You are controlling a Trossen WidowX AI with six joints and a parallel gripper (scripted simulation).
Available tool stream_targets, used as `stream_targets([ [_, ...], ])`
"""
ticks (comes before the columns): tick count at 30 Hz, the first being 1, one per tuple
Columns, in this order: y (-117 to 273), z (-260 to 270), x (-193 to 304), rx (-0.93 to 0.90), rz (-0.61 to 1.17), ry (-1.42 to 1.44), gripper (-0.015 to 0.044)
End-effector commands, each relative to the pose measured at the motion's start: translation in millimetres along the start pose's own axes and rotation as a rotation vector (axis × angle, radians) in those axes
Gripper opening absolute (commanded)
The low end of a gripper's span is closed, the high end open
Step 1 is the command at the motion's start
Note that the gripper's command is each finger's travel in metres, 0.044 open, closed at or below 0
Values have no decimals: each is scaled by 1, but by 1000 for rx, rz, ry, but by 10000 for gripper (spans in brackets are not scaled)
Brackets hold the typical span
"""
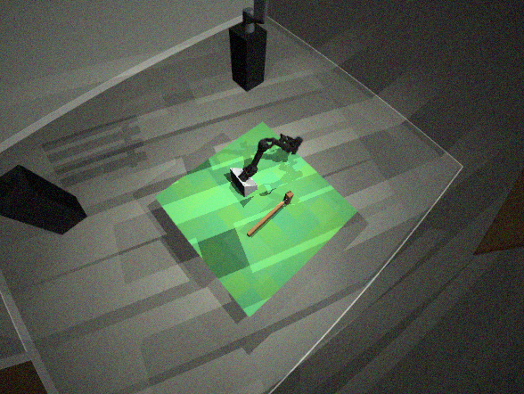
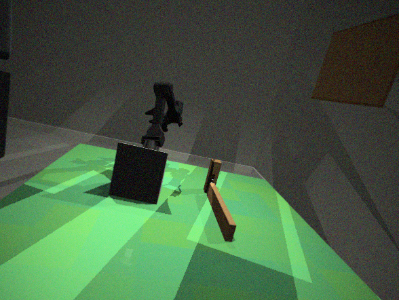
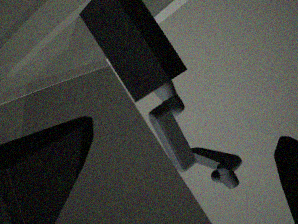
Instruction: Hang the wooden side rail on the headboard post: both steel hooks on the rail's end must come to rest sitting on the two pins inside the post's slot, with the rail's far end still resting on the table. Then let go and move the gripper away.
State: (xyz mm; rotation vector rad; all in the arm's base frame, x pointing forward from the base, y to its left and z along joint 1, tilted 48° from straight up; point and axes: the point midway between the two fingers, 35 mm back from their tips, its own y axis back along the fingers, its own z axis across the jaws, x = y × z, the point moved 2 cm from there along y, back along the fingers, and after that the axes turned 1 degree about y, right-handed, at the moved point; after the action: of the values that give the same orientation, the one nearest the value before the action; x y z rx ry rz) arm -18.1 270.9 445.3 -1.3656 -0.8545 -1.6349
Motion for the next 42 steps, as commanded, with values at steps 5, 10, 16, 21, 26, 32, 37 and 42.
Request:
stream_targets([
  [5,12,12,-17,-80,-1,-93,440],
  [10,43,35,-56,-265,9,-286,440],
  [16,102,53,-113,-538,41,-489,440],
  [21,154,51,-161,-768,92,-653,440],
  [26,204,34,-208,-996,166,-813,440],
  [32,254,-1,-256,-1260,273,-973,440],
  [37,289,-37,-282,-1464,317,-987,440],
  [42,315,-83,-307,-1646,315,-951,440],
])
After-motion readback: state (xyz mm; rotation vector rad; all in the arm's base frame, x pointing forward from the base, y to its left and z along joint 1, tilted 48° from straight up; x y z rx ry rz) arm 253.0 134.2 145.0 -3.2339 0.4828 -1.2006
